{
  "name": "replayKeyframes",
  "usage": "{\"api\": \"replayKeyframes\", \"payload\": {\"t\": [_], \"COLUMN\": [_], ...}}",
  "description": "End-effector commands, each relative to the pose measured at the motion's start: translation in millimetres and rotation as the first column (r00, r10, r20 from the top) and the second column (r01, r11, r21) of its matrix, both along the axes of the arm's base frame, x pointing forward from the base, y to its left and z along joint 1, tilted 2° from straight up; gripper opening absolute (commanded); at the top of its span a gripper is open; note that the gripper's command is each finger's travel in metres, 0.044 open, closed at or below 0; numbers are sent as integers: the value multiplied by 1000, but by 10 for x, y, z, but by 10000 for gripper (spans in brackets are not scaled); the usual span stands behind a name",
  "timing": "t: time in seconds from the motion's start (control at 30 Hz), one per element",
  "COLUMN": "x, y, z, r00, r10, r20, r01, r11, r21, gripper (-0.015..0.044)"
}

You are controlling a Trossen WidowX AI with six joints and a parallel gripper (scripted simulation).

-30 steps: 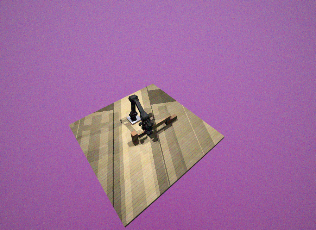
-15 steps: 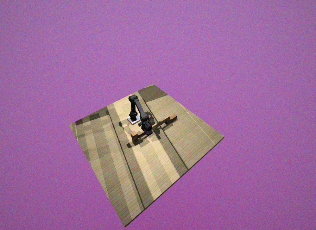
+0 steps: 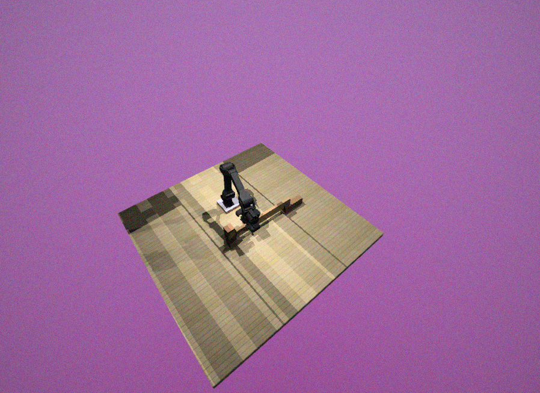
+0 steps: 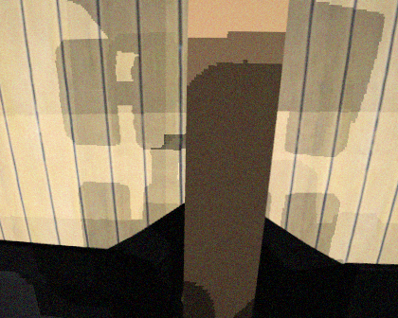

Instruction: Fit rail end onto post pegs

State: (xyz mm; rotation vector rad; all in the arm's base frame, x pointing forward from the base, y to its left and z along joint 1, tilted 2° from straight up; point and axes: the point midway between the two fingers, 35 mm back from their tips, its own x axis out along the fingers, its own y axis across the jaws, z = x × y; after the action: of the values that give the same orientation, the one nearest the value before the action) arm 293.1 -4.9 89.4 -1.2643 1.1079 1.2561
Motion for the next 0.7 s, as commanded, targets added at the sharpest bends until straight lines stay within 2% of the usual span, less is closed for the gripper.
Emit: {"api": "replayKeyframes", "payload": {"t": [0.0, 0.67], "x": [4, 1], "y": [-19, -5], "z": [6, -10], "r00": [1000, 1000], "r10": [3, 3], "r20": [1, 1], "r01": [-3, -3], "r11": [1000, 1000], "r21": [0, 0], "gripper": [0, 0]}}
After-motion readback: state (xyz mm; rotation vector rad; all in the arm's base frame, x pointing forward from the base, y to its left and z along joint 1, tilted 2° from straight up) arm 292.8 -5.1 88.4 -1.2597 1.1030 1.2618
